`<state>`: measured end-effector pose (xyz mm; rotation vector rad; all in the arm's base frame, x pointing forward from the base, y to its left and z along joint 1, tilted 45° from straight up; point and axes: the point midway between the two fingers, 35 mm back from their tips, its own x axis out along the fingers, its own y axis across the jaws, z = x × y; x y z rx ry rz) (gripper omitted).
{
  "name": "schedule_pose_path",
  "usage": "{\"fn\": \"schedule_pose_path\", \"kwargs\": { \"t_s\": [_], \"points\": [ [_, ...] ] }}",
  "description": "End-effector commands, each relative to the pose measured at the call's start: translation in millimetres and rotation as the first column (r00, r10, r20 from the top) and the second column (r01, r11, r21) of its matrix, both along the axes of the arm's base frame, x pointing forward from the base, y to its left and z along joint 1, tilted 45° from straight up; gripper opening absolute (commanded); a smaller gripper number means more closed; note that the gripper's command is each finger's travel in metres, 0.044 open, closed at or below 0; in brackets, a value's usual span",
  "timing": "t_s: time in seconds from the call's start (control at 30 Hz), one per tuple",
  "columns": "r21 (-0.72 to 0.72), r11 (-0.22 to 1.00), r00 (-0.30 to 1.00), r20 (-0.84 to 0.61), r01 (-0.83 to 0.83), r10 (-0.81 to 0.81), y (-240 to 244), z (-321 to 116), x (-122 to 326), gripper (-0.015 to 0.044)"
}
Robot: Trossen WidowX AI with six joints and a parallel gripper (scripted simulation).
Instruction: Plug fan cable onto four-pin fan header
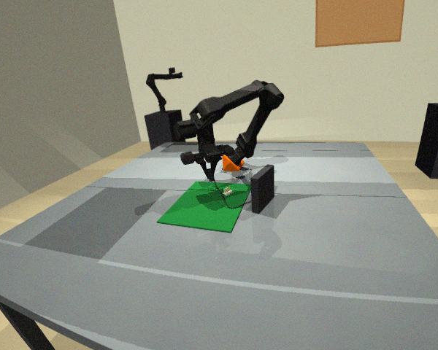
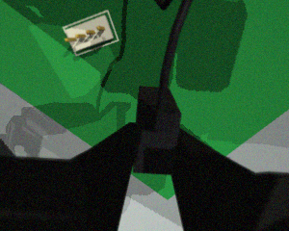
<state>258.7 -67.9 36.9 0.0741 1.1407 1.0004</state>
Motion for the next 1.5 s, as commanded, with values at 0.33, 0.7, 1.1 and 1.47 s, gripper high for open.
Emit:
{"fn": "schedule_pose_path", "kwargs": {
  "t_s": [0.33, 0.7, 1.1, 1.47],
  "points": [
    [-0.026, 0.941, 0.887, -0.325, 0.338, -0.328, 20, 19, 5, 0.0],
    [-0.124, 0.821, 0.656, -0.54, 0.558, -0.527, 35, 34, 7, 0.0],
    [-0.249, 0.68, 0.382, -0.673, 0.689, -0.634, 50, 46, 7, 0.0],
    [-0.254, 0.676, 0.374, -0.675, 0.692, -0.636, 51, 49, 2, 0.0]
  ]
}}
